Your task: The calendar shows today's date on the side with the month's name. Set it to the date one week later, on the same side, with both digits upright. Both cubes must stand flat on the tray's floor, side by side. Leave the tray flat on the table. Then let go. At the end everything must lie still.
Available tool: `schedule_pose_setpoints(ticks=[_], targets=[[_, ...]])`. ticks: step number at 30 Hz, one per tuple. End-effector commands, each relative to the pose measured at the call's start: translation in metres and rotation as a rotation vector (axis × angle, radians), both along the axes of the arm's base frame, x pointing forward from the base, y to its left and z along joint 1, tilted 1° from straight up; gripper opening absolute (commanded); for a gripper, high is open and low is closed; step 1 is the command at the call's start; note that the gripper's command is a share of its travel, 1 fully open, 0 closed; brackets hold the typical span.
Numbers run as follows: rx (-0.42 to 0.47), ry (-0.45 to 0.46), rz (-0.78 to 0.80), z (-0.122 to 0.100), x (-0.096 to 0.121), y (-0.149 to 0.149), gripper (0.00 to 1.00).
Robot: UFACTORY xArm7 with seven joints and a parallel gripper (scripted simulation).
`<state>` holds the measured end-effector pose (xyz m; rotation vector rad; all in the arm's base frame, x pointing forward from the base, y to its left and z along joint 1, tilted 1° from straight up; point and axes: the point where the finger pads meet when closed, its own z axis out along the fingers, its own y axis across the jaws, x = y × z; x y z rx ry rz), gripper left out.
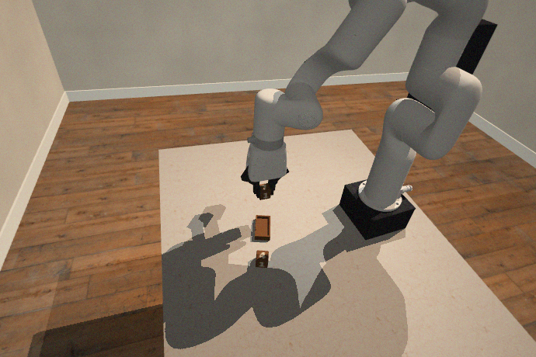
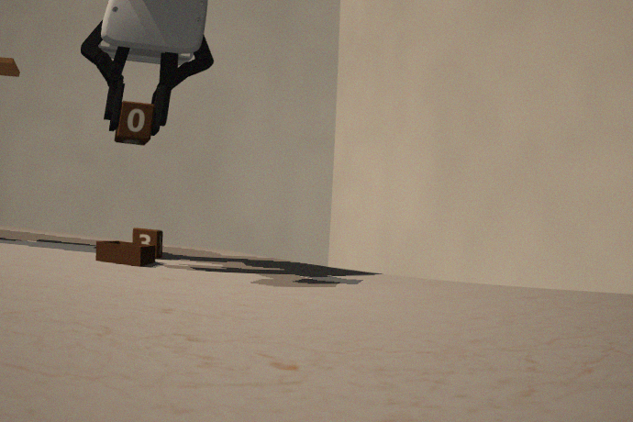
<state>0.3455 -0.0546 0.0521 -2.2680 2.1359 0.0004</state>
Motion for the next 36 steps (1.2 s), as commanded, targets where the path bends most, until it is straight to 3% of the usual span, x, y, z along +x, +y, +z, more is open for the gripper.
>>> schedule_pose_setpoints(ticks=[1, 2, 15, 18, 19, 32, 35, 36], targets=[[-0.015, -0.001, -0.098, 0.001, 0.000, -0.004, 0.29], [-0.013, 0.000, -0.194, 0.000, -0.001, -0.008, 0.29], [-0.006, 0.004, -0.558, -0.001, -0.005, -0.022, 0.29], [-0.006, 0.004, -0.578, -0.001, -0.005, -0.023, 0.29], [-0.004, 0.005, -0.667, -0.001, -0.007, -0.026, 0.29], [0.004, 0.009, -1.025, -0.002, -0.012, -0.040, 0.29], [0.004, 0.009, -1.034, -0.002, -0.012, -0.041, 0.29], [0.006, 0.010, -1.117, -0.003, -0.013, -0.044, 0.29]])
